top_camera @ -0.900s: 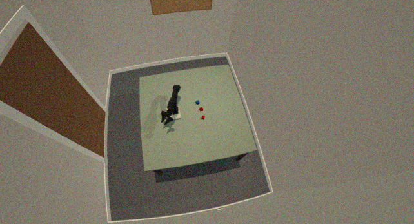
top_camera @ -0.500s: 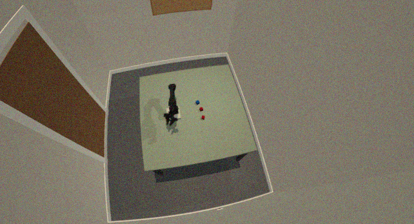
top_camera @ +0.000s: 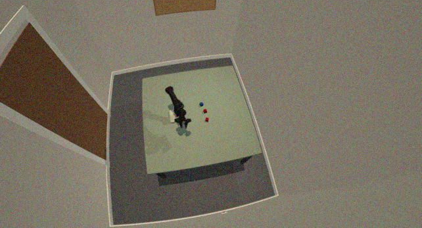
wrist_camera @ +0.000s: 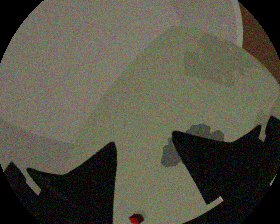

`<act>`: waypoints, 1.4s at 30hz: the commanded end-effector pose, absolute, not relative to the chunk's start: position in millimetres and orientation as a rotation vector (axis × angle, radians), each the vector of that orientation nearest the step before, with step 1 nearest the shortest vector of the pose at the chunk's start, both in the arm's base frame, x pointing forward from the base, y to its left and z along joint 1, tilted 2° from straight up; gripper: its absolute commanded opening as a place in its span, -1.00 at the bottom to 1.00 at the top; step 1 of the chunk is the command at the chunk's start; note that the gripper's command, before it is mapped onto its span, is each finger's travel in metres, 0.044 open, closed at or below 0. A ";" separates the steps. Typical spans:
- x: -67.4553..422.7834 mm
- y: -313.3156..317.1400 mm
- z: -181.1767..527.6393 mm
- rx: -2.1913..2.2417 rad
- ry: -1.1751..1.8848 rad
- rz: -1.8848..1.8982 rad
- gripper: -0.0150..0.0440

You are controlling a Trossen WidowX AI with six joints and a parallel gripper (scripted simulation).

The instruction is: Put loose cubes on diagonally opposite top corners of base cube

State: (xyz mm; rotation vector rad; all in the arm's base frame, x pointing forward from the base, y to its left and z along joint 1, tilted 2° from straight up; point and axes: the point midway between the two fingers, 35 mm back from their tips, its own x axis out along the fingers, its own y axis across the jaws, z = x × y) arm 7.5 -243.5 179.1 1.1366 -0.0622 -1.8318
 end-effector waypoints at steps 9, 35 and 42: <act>104.2 -242.3 174.7 1.277 0.285 -1.576 0.41; 294.1 -106.2 143.3 1.245 1.118 -1.175 0.41; 313.5 -66.3 134.5 1.190 1.255 -1.136 0.41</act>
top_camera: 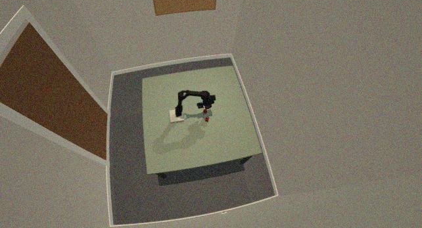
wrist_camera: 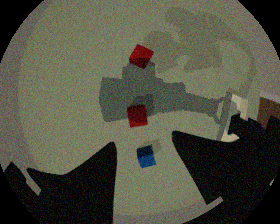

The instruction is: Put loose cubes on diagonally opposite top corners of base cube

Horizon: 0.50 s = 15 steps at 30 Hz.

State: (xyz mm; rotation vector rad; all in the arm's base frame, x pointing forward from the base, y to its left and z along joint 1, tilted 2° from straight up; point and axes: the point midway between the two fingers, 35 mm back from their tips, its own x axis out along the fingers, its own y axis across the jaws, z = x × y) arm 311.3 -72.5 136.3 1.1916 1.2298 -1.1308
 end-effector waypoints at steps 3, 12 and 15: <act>314.7 -66.2 123.2 1.190 1.255 -1.136 0.41; 314.1 -64.2 72.4 1.190 1.255 -1.136 0.41; 314.3 -64.1 66.8 1.190 1.255 -1.136 0.41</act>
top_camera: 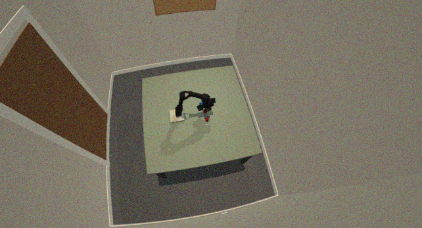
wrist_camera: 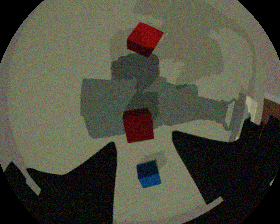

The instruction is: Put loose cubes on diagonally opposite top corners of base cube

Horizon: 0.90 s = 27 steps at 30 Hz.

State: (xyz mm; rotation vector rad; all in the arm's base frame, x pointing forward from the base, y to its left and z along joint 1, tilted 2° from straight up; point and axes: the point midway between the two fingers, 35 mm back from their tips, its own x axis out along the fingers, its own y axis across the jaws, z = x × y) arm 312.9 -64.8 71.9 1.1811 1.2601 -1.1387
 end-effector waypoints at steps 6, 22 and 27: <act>314.3 -63.7 57.1 1.190 1.255 -1.136 0.41; 314.7 -62.9 32.0 1.190 1.255 -1.136 0.41; 314.5 -62.6 25.0 1.190 1.255 -1.136 0.41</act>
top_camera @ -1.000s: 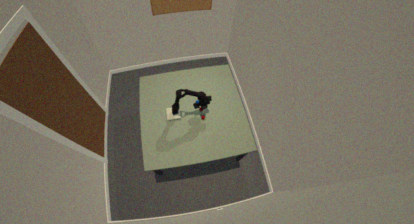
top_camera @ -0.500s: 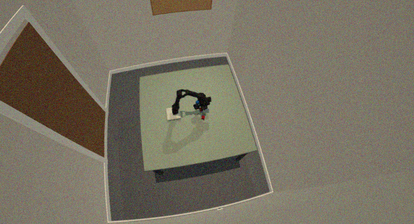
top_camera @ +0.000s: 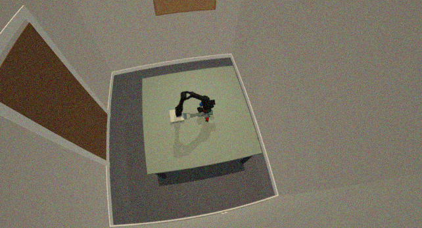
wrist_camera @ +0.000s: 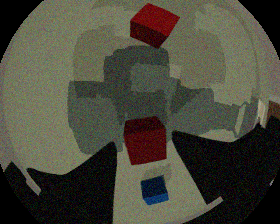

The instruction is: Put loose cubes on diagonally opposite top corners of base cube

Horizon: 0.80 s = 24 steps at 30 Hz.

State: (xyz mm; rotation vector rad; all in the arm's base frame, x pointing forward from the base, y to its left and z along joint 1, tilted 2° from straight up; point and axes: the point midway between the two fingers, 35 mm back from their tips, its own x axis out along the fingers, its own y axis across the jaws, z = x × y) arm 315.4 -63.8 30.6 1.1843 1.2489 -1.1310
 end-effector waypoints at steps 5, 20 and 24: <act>314.5 -62.6 24.7 1.190 1.255 -1.136 0.05; 316.9 -63.8 44.1 1.152 1.264 -1.114 -0.14; 318.2 -64.5 56.4 1.157 1.263 -1.117 -0.14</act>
